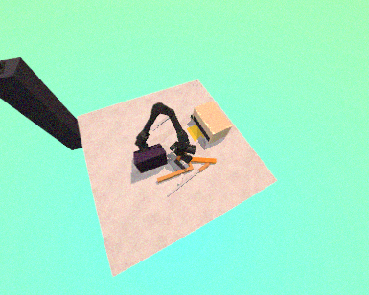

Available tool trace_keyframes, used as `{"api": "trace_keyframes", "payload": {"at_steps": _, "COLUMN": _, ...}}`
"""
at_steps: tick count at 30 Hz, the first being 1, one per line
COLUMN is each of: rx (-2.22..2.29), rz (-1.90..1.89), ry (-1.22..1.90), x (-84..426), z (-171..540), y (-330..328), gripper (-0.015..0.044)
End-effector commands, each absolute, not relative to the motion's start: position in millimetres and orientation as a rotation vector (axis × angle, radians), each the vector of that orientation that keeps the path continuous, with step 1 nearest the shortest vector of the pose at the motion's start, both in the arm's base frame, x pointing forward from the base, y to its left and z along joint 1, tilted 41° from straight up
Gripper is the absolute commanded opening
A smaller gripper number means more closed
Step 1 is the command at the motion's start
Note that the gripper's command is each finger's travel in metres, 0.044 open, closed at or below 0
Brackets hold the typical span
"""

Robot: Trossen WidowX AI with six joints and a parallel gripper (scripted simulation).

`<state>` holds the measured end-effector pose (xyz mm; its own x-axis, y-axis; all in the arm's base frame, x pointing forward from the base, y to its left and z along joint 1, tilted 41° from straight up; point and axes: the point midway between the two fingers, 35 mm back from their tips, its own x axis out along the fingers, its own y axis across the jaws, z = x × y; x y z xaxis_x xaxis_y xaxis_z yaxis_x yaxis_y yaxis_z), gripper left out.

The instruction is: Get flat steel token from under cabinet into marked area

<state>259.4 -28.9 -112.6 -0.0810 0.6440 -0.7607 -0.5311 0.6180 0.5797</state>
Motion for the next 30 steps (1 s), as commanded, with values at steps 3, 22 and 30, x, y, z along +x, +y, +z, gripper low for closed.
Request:
{"api": "trace_keyframes", "payload": {"at_steps": 3, "rx": 0.110, "rz": 0.976, "ry": 1.335, "x": 267, "z": -110, "y": -25, "gripper": 0.0000}}
{"api": "trace_keyframes", "payload": {"at_steps": 22, "rx": 0.113, "rz": 0.975, "ry": 1.334, "x": 298, "z": -100, "y": -10, "gripper": 0.0000}}
{"api": "trace_keyframes", "payload": {"at_steps": 30, "rx": 0.114, "rz": 0.975, "ry": 1.333, "x": 309, "z": -97, "y": -4, "gripper": 0.0000}}
